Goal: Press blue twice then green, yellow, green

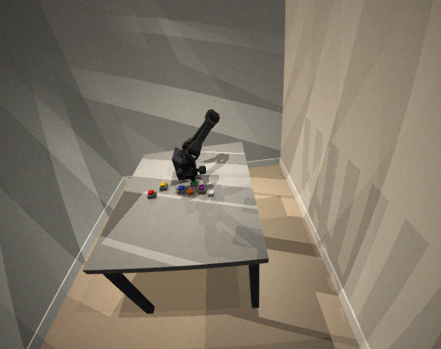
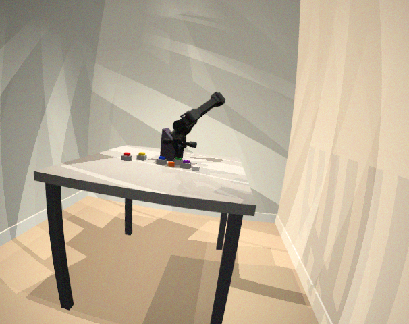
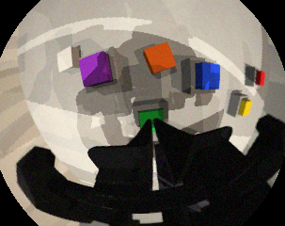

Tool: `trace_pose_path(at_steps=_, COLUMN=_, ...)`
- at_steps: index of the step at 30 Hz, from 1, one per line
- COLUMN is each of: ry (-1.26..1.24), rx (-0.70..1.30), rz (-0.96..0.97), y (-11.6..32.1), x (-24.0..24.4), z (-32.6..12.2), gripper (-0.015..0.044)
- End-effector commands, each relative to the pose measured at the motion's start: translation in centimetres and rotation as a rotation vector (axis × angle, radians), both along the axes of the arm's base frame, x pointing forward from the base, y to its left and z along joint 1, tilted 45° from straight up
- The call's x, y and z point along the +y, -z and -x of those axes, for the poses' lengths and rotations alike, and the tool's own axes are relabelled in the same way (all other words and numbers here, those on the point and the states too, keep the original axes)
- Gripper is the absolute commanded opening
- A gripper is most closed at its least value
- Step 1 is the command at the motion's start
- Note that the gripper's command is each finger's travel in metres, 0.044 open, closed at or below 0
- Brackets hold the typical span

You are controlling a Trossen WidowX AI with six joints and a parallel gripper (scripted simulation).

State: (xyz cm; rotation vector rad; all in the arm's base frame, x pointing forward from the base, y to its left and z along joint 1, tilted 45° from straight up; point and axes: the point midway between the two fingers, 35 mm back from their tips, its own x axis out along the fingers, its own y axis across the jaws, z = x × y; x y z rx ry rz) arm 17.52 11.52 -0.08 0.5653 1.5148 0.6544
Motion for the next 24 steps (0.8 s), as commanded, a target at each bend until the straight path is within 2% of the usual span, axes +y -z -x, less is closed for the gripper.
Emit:
trace_pose_path(at_steps=1, ry=0.002, rx=0.006, rz=-0.003, y=0.0, x=0.1, z=0.1, gripper=0.002)
trace_pose_path(at_steps=11, ry=0.0, rx=0.001, rz=0.0, y=-0.1, x=-0.1, z=0.0, gripper=0.002)
trace_pose_path(at_steps=19, ry=0.003, rx=0.005, rz=0.002, y=-2.9, x=-3.0, z=-0.3, gripper=0.002)
trace_pose_path(at_steps=24, ry=0.002, rx=0.006, rz=0.002, y=-6.6, x=-6.6, z=-0.5, gripper=0.002)
